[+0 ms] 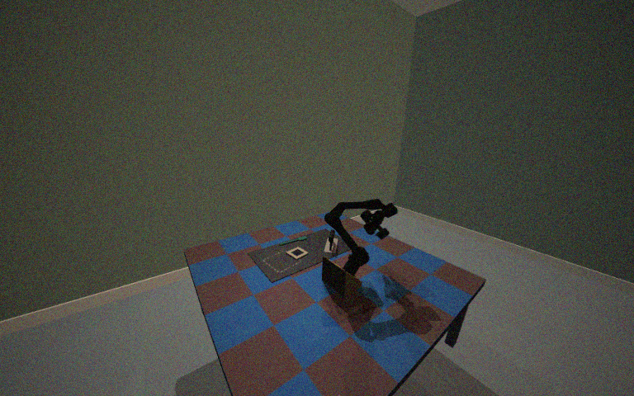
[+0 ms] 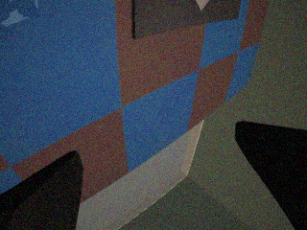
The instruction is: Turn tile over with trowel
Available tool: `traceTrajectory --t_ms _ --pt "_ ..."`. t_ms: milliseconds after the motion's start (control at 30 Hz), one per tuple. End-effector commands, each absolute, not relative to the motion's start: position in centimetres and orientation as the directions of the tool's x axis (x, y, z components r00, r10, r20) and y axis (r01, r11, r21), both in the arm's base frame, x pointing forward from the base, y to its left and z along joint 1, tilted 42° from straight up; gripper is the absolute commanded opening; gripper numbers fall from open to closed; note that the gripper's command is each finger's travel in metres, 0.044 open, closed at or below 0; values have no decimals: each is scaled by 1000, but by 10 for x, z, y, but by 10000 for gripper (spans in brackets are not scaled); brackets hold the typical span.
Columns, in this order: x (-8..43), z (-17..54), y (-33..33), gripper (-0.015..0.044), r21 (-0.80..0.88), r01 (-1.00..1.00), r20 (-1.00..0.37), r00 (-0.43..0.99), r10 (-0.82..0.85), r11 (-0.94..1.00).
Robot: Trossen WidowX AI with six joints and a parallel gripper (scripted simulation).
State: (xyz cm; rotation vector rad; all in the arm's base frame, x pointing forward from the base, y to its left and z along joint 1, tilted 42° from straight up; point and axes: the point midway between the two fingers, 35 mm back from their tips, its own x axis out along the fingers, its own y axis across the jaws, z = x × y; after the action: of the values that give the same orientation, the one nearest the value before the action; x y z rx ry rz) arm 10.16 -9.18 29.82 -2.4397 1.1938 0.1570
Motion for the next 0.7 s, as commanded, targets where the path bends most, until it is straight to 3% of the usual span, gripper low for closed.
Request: traceTrajectory --t_ms 0,333,667 --pt "102 298 -92 374 -318 -776 -278 625 -729 -544" --pt "102 298 -92 111 -318 -776 -278 626 -729 -545" --pt "102 298 -92 100 -318 -776 -278 625 -729 -545"
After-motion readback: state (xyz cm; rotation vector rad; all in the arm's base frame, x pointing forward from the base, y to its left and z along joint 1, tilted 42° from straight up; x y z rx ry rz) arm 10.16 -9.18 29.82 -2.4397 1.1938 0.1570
